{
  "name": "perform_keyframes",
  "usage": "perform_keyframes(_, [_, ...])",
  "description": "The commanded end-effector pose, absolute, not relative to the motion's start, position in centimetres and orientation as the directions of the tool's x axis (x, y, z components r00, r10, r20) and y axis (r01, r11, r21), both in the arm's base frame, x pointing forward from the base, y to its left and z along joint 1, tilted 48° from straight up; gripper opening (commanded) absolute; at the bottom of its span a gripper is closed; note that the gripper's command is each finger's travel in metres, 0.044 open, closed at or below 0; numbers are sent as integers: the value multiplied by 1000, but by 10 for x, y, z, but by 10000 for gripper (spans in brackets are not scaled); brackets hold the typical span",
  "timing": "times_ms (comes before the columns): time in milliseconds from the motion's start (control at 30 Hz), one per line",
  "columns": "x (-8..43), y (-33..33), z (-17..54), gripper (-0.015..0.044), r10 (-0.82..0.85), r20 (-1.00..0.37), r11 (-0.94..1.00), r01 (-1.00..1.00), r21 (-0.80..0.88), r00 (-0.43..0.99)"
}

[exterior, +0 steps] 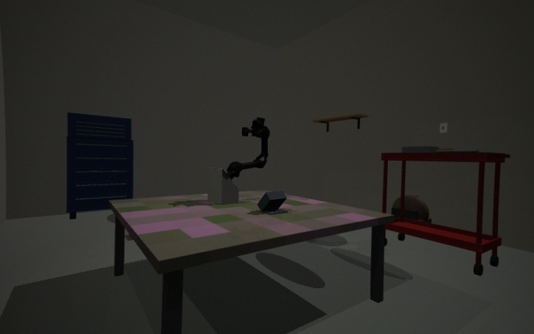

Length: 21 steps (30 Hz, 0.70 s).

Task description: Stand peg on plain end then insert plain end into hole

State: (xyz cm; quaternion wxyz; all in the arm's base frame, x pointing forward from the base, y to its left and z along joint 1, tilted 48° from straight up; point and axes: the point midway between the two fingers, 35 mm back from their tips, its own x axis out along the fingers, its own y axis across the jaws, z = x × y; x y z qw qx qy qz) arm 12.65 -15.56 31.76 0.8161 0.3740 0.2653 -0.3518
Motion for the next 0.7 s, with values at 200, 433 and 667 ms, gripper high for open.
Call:
perform_keyframes(200, [165, -159, 297, 440, -215, -719, 537, 694, 479, 661])
perform_keyframes(433, [216, -148, 262, 440, 8, -742, 579, 602, 550, 671])
perform_keyframes(667, [262, -119, 221, 440, 226, -754, 586, 532, 611, 616])
